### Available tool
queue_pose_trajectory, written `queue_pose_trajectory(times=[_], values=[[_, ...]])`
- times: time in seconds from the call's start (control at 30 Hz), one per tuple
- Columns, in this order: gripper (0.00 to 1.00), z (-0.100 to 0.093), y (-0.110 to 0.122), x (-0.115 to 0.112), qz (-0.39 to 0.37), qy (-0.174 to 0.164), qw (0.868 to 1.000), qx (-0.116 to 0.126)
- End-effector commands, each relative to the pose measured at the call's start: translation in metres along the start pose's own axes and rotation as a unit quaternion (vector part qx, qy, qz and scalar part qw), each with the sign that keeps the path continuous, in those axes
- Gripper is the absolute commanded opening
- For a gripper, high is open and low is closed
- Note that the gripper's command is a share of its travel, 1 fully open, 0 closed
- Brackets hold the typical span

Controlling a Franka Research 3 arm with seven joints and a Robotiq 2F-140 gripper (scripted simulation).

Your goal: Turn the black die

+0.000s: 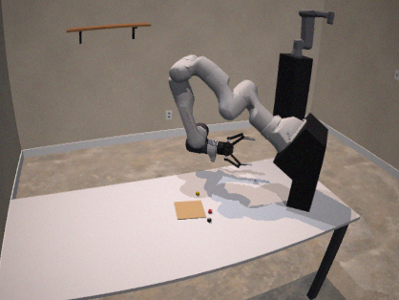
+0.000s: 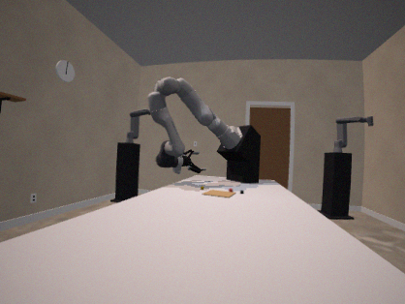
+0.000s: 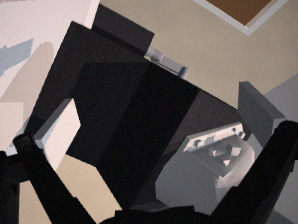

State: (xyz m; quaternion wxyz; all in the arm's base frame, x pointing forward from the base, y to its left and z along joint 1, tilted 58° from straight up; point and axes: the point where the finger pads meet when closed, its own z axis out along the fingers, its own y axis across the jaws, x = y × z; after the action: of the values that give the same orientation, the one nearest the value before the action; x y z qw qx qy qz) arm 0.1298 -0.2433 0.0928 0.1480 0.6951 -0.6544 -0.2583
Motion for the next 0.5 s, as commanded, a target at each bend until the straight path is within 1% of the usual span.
queue_pose_trajectory(times=[0.0, 0.1, 0.17, 0.2, 0.23, 0.33, 0.37, 0.4, 0.47], values=[[1.0, -0.012, -0.008, 0.007, -0.073, 0.046, 0.996, -0.002], [1.0, -0.022, -0.014, 0.009, -0.104, 0.078, 0.991, -0.007], [1.0, -0.022, -0.014, 0.009, -0.104, 0.078, 0.991, -0.007], [1.0, -0.024, -0.016, 0.009, -0.113, 0.087, 0.99, -0.008], [1.0, -0.032, -0.021, 0.009, -0.138, 0.112, 0.984, -0.012], [1.0, -0.042, -0.027, 0.01, -0.167, 0.141, 0.976, -0.017], [1.0, -0.043, -0.027, 0.01, -0.168, 0.142, 0.975, -0.017], [1.0, -0.049, -0.031, 0.009, -0.187, 0.16, 0.969, -0.02], [1.0, -0.056, -0.036, 0.009, -0.206, 0.18, 0.962, -0.023]])
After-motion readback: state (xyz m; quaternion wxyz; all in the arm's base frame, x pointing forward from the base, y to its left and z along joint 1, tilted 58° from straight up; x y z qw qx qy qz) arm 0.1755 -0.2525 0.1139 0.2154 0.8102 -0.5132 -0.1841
